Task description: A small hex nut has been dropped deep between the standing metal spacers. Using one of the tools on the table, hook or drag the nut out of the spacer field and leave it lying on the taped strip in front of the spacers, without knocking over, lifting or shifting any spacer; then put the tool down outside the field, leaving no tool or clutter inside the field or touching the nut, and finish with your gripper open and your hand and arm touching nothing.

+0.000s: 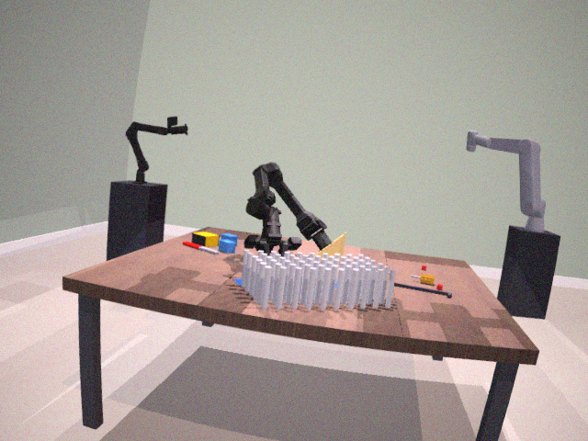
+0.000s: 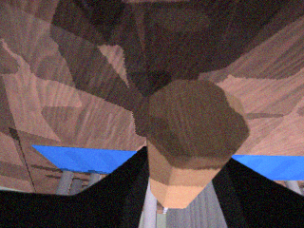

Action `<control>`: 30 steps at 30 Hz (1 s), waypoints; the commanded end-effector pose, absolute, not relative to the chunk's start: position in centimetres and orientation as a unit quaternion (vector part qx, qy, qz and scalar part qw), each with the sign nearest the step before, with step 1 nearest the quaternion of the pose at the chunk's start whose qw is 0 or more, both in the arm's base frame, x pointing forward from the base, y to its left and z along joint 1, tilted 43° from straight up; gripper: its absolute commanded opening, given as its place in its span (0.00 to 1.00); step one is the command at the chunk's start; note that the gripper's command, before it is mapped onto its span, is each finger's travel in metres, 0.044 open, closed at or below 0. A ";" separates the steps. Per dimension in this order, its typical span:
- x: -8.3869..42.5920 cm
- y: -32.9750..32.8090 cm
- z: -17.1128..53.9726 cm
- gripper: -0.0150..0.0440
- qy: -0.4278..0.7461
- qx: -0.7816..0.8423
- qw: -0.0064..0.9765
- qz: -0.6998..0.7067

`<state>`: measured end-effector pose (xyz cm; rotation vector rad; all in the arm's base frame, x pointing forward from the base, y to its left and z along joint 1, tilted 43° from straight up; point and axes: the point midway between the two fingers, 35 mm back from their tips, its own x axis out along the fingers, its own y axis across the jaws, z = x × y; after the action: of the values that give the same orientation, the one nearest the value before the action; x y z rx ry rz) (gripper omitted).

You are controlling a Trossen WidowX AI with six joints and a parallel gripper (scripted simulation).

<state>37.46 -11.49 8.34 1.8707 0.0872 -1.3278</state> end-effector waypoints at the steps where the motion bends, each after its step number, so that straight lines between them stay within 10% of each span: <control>1: 38.0 -11.4 8.4 0.25 0.032 0.746 0.409 -0.525; 30: 39.8 -10.7 7.7 0.25 0.032 0.746 0.409 -0.525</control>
<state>39.31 -10.80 7.62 1.8718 0.0870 -1.3266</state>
